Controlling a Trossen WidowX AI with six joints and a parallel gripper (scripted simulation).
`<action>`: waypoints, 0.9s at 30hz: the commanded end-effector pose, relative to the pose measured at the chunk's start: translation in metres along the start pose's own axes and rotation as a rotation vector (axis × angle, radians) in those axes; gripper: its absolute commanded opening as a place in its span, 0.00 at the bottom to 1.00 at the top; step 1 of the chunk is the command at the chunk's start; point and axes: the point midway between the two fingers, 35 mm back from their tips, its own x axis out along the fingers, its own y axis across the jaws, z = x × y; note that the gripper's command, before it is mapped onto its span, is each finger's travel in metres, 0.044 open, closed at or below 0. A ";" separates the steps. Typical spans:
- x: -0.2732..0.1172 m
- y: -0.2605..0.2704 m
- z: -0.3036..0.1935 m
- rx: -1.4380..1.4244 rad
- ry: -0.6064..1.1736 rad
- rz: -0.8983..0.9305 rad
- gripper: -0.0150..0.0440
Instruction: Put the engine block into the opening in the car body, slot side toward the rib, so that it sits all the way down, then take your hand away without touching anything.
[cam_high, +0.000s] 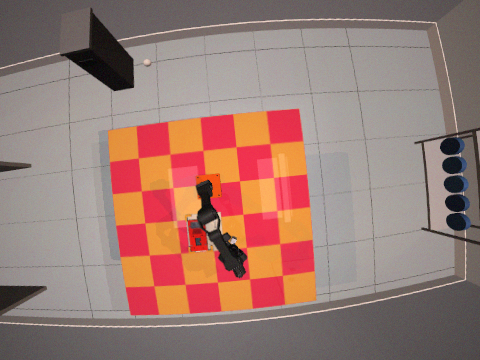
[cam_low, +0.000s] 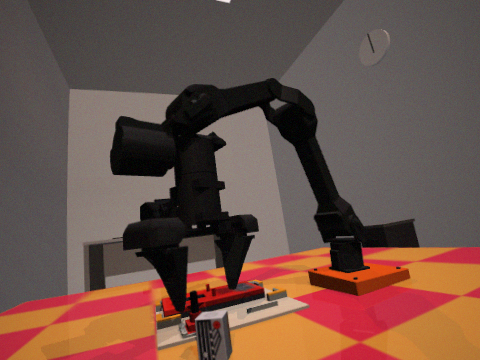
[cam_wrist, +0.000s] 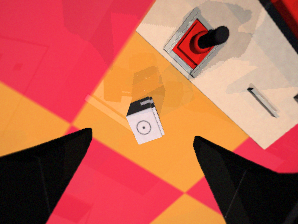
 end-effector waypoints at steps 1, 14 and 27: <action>-0.002 0.000 0.000 0.120 0.000 0.000 1.00; -0.007 0.000 0.000 0.572 0.000 -0.001 1.00; -0.011 -0.001 0.000 1.025 -0.001 -0.002 1.00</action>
